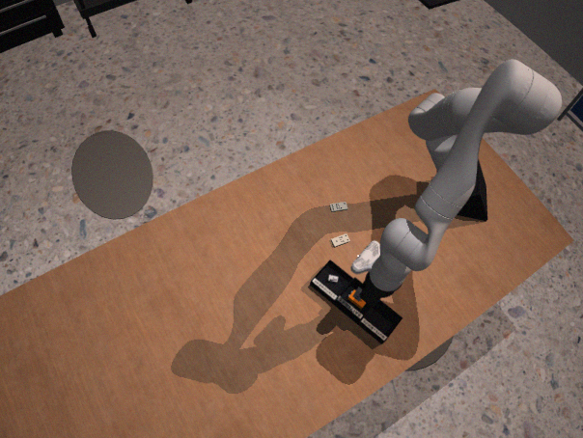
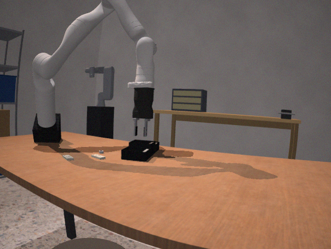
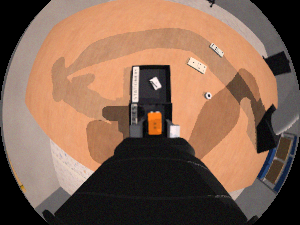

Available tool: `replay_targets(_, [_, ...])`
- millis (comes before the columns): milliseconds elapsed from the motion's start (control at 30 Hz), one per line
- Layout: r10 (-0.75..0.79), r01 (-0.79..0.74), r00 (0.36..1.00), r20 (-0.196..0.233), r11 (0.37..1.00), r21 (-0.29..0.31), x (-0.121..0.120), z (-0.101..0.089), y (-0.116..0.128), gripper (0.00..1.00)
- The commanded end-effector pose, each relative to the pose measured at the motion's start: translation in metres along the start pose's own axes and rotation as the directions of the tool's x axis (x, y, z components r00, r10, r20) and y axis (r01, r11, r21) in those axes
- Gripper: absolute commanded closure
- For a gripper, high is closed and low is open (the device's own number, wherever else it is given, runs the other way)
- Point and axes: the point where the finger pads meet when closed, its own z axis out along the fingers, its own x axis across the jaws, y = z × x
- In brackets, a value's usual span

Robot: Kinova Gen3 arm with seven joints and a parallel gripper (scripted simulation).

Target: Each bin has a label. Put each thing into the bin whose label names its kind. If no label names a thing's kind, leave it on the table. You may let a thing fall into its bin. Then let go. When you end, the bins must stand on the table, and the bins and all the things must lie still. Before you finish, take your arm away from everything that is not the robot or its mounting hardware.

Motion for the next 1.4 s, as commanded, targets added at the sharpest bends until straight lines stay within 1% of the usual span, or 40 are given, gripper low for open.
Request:
replay_targets(0, [-0.004, 0.004, 1.0, 0.002, 1.0, -0.001, -0.001, -0.002, 0.001, 0.32])
replay_targets(1000, [-0.004, 0.004, 1.0, 0.002, 1.0, -0.001, -0.001, -0.002, 0.002, 0.32])
replay_targets(1033, [0.06, -0.06, 0.998, 0.008, 0.998, -0.002, 0.006, -0.002, -0.002, 0.36])
replay_targets(1100, [0.06, -0.06, 0.998, 0.008, 0.998, -0.002, 0.006, -0.002, -0.002, 0.36])
replay_targets(1200, [0.21, -0.21, 0.978, 0.008, 0.978, -0.006, 0.028, -0.003, -0.012, 0.36])
replay_targets(1267, [0.307, -0.307, 0.952, 0.007, 0.952, -0.006, 0.043, -0.003, -0.019, 0.36])
replay_targets(1367, [0.446, -0.445, 0.895, 0.007, 0.895, -0.007, 0.066, -0.003, -0.03, 0.36])
